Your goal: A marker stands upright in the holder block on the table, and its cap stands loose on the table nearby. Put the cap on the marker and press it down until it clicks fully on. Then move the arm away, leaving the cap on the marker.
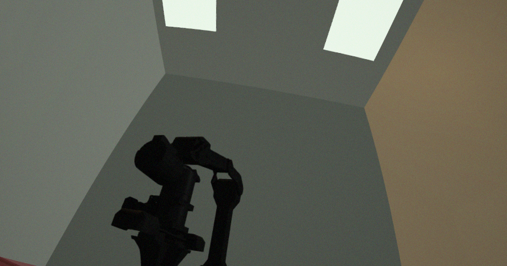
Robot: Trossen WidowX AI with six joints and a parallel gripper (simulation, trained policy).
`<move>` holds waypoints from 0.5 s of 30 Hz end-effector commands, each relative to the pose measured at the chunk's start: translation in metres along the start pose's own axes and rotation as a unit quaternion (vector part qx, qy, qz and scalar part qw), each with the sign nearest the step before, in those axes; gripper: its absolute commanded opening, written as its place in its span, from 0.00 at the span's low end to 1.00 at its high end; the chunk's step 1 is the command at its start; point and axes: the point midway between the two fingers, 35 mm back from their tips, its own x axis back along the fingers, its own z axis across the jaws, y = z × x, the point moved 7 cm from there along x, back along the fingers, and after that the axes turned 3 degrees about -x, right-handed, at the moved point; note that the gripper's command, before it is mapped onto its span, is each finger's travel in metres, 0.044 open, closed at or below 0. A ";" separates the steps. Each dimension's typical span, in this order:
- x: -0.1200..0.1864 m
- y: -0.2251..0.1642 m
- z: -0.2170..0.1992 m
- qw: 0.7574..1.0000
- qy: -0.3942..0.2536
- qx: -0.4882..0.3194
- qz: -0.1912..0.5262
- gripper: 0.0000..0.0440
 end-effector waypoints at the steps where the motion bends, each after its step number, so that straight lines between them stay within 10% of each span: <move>1: -0.019 0.000 -0.002 1.000 -0.027 0.006 -0.002 0.07; 15: -0.020 0.000 -0.002 1.000 -0.028 0.009 -0.003 0.10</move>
